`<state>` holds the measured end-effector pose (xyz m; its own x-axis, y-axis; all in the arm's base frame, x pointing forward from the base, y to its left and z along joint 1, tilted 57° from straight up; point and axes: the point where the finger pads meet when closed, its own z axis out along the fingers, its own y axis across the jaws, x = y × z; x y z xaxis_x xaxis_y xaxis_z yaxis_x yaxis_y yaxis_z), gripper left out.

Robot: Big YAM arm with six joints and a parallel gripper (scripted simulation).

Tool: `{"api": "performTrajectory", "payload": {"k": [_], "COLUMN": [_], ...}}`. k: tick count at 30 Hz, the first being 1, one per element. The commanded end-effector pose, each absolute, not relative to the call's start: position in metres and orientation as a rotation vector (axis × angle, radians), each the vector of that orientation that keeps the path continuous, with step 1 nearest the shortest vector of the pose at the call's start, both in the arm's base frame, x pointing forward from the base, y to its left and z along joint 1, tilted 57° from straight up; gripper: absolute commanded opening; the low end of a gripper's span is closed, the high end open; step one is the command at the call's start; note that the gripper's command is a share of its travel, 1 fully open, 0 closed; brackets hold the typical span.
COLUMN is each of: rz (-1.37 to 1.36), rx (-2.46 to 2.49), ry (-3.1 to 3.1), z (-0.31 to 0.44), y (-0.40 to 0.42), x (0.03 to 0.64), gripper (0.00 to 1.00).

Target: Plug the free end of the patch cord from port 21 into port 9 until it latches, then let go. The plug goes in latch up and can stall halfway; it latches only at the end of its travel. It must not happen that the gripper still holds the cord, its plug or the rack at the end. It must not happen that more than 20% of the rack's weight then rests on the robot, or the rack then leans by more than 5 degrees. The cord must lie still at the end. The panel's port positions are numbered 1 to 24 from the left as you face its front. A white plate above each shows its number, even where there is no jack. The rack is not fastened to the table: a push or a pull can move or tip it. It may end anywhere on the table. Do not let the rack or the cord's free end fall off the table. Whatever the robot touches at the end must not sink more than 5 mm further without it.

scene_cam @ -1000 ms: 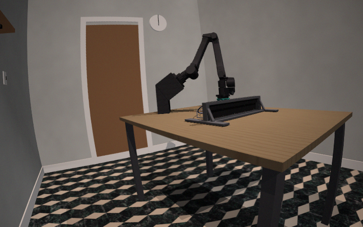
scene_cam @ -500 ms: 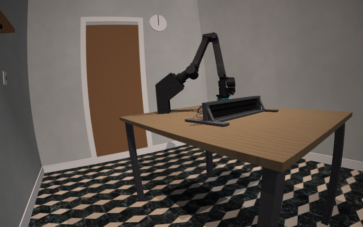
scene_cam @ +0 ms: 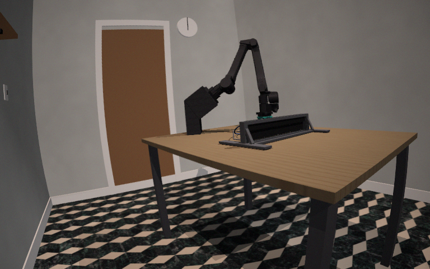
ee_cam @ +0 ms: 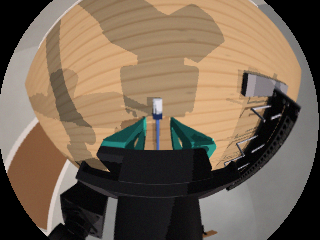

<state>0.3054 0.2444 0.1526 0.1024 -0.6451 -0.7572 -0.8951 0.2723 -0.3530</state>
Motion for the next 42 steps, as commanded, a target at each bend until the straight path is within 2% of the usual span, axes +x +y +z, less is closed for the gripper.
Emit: {"api": "performTrajectory", "payload": {"k": [1,42], "rz": [0.341,0.322], "rx": [-1.449,-1.433], "ry": [1.610,1.607], "z": [0.1555,0.1564], "y": [0.2441,0.2385], "x": [0.3045,0.3105], "gripper": [0.36,0.36]}}
